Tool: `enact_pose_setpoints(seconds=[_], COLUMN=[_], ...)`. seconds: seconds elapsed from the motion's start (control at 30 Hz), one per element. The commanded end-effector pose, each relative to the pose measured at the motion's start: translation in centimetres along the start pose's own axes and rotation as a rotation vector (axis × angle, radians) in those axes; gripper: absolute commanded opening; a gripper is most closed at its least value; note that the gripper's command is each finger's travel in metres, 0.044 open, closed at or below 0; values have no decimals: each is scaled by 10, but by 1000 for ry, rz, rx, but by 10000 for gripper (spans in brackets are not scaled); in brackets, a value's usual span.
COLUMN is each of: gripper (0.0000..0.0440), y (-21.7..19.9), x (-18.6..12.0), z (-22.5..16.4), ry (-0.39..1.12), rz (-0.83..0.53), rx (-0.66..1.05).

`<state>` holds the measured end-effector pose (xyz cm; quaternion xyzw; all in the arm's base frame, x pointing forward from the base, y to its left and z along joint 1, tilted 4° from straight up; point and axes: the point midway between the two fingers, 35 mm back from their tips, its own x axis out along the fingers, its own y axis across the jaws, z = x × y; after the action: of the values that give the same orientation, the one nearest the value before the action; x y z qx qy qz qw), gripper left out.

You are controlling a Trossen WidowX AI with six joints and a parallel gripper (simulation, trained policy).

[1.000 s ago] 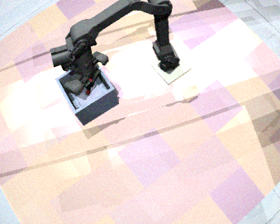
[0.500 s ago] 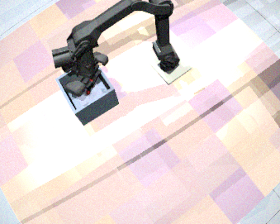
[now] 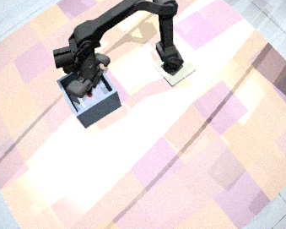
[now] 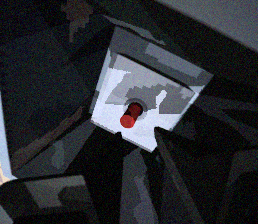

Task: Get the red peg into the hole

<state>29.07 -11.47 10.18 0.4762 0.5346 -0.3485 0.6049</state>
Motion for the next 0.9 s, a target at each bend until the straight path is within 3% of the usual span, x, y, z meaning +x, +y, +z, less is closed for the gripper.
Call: enact_pose_setpoints(seconds=[0.0, 0.87], gripper=[156, 183], y=[-28, 0], x=[50, 28], z=[2, 44], ry=[136, 146], rz=[-100, 94], rx=[4, 24])
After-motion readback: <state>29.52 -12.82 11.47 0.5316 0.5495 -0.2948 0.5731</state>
